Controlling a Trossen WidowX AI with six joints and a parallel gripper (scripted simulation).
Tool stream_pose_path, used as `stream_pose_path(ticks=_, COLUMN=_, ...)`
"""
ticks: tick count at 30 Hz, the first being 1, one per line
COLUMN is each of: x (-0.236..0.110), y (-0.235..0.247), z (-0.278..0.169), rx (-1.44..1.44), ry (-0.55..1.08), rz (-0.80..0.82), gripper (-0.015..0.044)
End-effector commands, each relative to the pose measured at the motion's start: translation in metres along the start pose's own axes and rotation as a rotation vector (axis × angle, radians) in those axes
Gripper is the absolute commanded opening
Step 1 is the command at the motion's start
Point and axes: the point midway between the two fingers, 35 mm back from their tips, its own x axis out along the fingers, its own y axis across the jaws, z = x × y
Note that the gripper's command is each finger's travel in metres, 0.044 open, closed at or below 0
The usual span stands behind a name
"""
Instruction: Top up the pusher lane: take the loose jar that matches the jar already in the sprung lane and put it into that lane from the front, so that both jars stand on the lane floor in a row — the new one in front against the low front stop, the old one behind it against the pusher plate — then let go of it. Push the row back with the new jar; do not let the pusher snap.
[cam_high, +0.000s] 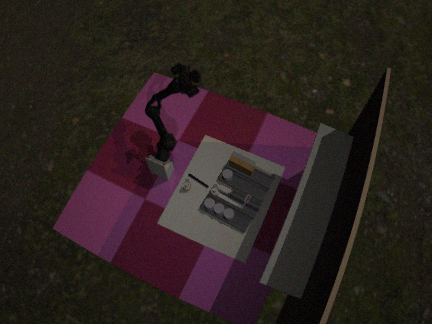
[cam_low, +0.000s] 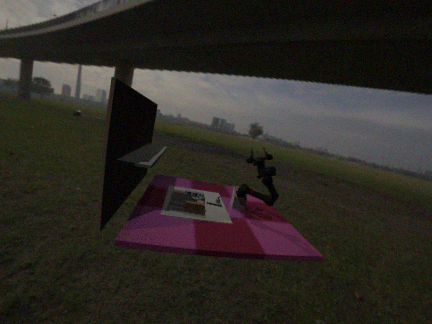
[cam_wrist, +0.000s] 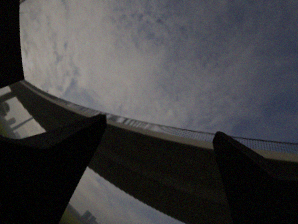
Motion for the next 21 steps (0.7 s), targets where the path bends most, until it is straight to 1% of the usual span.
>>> stream_pose_path(ticks=1, x=0.001, y=0.003, z=0.000, rx=-0.004, ry=0.000, rz=0.007, gripper=0.0426)
stream_pose_path(ticks=2, x=0.005, y=0.010, z=0.001, rx=-0.015, ry=0.002, rz=0.029, gripper=0.0440)
stream_pose_path(ticks=7, x=0.036, y=0.088, z=-0.004, rx=-0.109, ry=0.031, rz=0.252, gripper=0.0440)
stream_pose_path(ticks=12, x=0.053, y=0.170, z=-0.025, rx=-0.175, ry=0.094, rz=0.493, gripper=0.0440)
stream_pose_path(ticks=16, x=0.054, y=0.234, z=-0.054, rx=-0.202, ry=0.179, rz=0.689, gripper=0.0440)
stream_pose_path(ticks=21, x=0.041, y=0.302, z=-0.098, rx=-0.211, ry=0.319, rz=0.922, gripper=0.0440)
